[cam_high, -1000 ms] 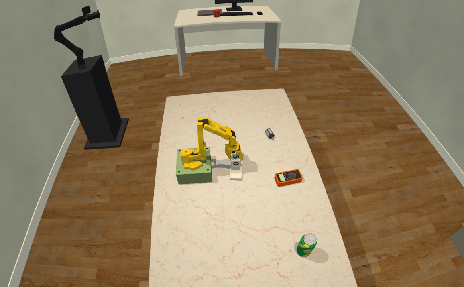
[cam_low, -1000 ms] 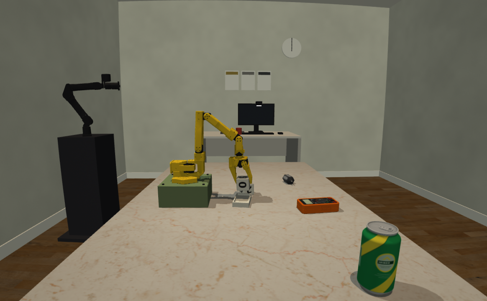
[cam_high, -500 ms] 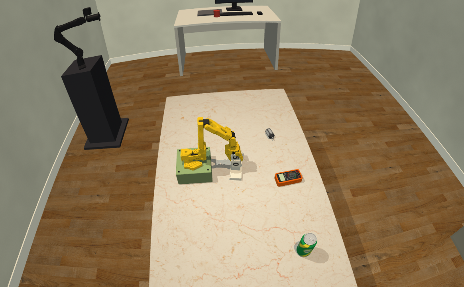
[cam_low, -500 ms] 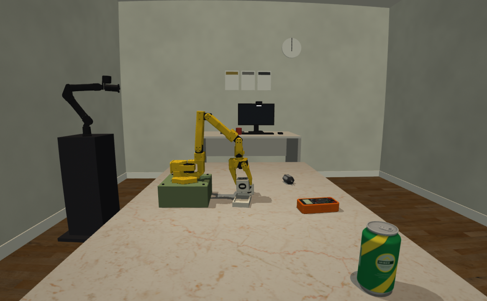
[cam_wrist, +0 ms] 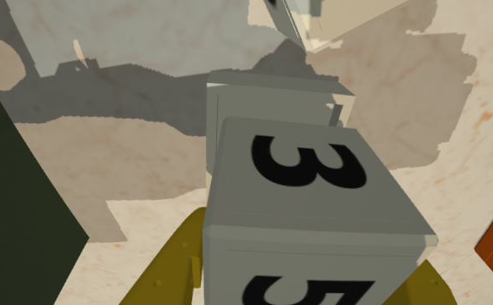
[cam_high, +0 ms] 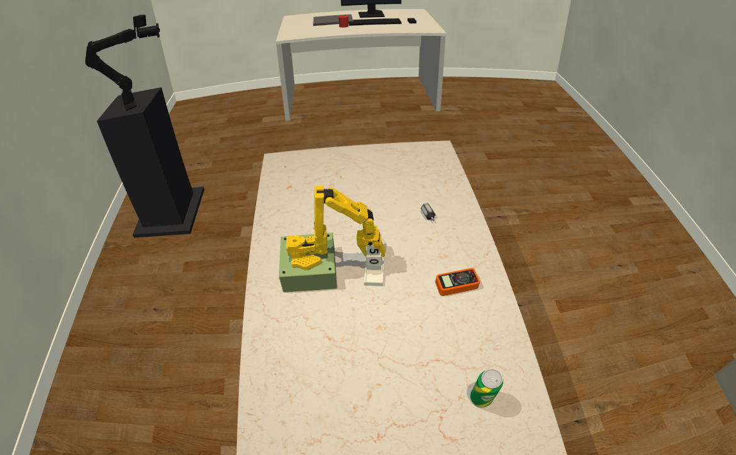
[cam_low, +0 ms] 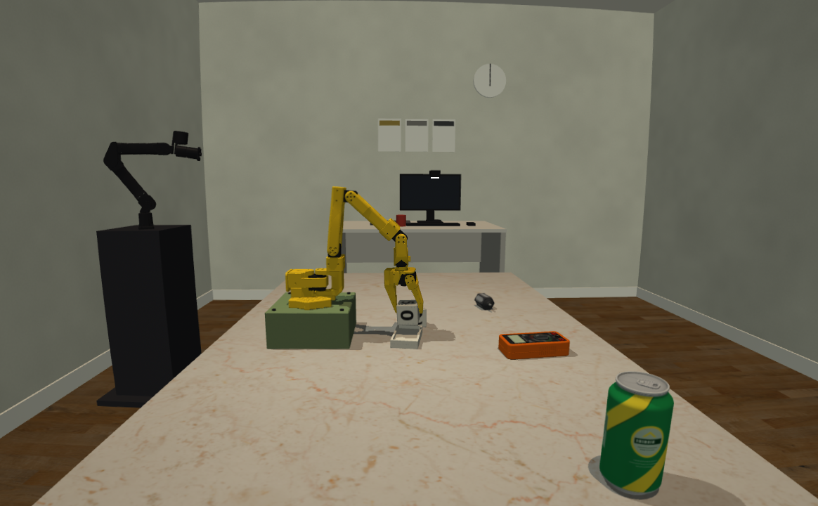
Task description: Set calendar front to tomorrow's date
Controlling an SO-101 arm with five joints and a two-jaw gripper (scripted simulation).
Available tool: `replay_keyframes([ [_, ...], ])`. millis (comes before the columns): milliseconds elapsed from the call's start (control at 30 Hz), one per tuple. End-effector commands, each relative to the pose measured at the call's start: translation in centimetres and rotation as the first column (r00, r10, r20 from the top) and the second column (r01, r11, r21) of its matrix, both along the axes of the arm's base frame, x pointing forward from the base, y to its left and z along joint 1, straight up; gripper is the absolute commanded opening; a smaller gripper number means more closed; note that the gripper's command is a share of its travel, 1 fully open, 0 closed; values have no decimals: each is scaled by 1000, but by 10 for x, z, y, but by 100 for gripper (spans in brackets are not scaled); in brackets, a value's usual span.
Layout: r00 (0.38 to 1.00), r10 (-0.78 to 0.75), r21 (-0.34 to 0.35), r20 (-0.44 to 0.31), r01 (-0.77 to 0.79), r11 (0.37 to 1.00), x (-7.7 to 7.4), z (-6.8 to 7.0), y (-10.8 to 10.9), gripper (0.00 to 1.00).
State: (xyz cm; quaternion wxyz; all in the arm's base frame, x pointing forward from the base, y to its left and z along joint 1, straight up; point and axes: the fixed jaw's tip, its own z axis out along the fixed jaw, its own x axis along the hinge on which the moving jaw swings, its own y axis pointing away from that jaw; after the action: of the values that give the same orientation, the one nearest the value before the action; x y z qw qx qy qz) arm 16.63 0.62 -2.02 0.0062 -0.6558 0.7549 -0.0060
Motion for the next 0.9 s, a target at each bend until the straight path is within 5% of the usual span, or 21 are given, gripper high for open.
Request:
replay_keyframes([
  [0, 1000, -2, 1, -8, 2, 1000, -2, -4, 2, 0],
  [867, 1000, -2, 1, -8, 2, 1000, -2, -11, 2, 0],
])
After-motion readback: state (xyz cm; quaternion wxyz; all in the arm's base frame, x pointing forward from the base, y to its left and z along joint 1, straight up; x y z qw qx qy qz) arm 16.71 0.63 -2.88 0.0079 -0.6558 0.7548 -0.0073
